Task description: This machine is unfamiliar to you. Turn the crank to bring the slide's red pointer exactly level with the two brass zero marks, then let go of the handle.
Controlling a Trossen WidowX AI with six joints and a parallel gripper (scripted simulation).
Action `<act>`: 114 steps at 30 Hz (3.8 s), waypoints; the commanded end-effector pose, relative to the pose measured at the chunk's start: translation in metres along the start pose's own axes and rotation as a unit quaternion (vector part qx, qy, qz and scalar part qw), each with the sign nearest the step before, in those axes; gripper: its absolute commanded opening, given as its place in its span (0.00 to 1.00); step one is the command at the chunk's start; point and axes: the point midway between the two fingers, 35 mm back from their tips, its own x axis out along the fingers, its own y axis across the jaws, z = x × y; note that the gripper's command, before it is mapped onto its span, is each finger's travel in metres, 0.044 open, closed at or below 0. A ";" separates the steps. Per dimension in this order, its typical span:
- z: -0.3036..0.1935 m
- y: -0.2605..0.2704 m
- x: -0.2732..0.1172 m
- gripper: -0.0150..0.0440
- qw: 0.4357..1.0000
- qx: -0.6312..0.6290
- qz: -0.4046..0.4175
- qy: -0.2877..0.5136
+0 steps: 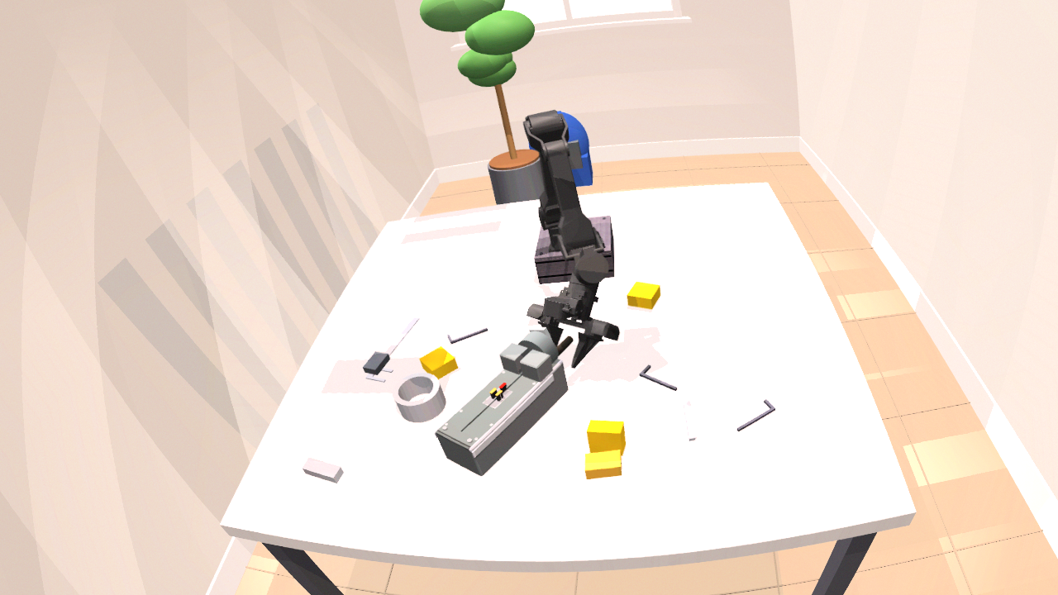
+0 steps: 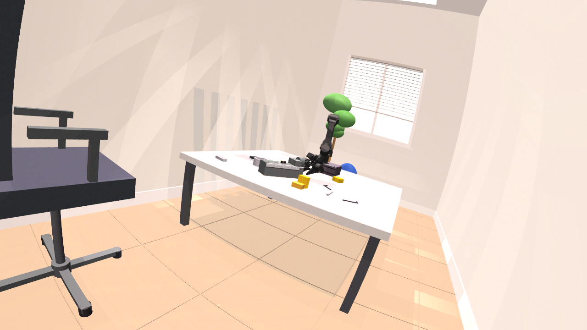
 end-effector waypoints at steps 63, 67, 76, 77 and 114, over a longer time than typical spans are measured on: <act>0.199 -0.037 -0.016 1.00 0.984 -0.121 0.120 0.053; 0.182 -0.038 0.000 1.00 0.984 -0.121 0.120 0.053; 0.182 -0.038 0.000 1.00 0.984 -0.121 0.120 0.053; 0.182 -0.038 0.000 1.00 0.984 -0.121 0.120 0.053; 0.132 0.003 -0.108 1.00 1.000 -0.015 0.001 0.019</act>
